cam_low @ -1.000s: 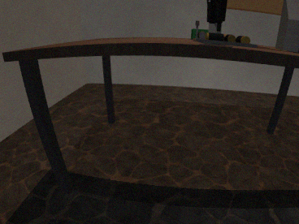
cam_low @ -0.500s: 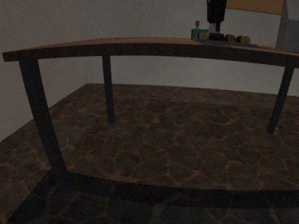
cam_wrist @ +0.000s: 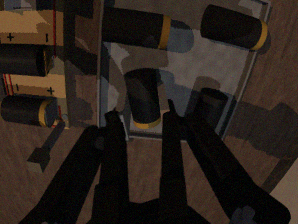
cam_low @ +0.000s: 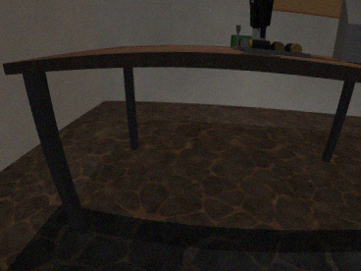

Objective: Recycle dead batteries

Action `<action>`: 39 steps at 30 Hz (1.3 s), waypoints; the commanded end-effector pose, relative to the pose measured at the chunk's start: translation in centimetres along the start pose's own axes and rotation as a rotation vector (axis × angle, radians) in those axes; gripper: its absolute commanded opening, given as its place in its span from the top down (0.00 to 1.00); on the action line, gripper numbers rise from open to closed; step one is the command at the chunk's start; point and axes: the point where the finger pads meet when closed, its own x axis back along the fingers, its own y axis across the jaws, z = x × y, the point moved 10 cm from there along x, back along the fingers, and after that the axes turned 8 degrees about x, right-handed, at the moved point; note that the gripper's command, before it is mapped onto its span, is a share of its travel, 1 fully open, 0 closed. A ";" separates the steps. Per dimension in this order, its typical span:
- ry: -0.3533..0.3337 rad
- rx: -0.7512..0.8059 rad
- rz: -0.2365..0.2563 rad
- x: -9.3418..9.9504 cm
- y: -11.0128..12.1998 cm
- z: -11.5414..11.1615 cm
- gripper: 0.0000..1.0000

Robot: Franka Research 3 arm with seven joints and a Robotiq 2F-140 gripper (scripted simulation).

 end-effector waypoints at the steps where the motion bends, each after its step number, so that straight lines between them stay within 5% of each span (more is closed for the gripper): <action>1: -0.001 0.004 0.000 -0.1 0.1 -0.1 0.84; 8: -0.001 0.004 0.000 0.0 0.1 -0.1 0.84; 20: -0.001 0.004 0.000 3.9 0.1 -0.1 0.84; 28: -0.001 0.004 0.000 4.4 0.1 -0.1 0.84; 39: -0.001 0.004 0.000 11.5 0.1 -0.1 0.84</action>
